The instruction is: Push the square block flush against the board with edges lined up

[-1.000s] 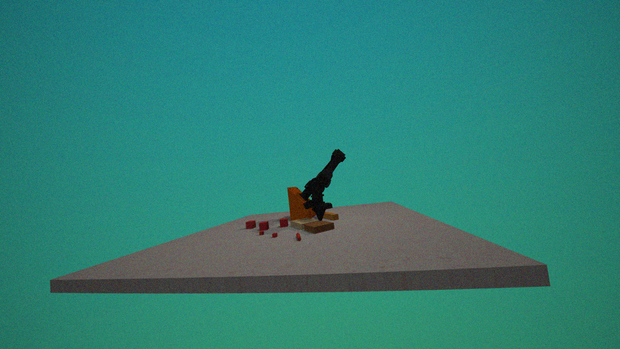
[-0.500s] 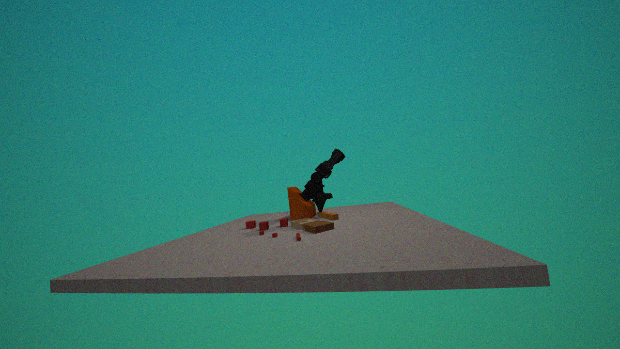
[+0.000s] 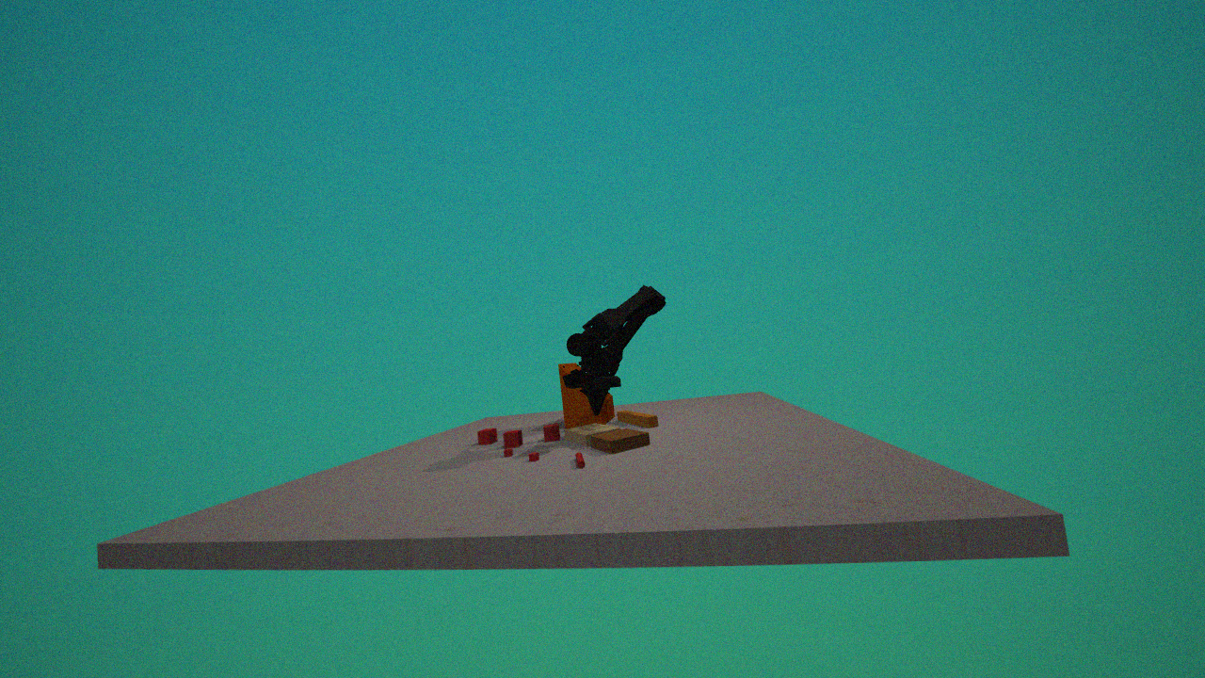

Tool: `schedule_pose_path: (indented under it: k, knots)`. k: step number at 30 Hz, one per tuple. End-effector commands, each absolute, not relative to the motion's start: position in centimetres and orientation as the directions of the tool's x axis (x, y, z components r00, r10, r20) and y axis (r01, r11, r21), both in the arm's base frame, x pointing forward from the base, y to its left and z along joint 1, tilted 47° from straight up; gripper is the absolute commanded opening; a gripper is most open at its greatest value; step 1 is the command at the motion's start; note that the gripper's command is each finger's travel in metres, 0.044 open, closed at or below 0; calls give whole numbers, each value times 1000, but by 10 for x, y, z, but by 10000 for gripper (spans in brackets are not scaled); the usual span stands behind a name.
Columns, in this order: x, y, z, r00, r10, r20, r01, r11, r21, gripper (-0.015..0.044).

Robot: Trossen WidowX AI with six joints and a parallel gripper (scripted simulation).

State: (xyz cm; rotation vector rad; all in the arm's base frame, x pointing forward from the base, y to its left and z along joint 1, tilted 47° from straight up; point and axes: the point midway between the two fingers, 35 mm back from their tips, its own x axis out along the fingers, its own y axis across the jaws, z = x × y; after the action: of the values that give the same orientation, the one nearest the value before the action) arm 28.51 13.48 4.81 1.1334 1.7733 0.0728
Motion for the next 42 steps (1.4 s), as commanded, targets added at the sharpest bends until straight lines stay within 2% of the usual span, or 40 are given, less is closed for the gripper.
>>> schedule_pose_path:
  k: [1,5,9,15,42]
  knots:
    - [316,111,19,-82,714,-695,662,560,497,0]
    - [337,90,-10,-90,725,-683,669,552,498,0]
    - [338,89,-11,-90,725,-683,669,552,498,0]
    - [333,129,-48,-91,727,-680,669,550,499,0]
    - [321,137,-39,-91,727,-680,670,550,498,0]
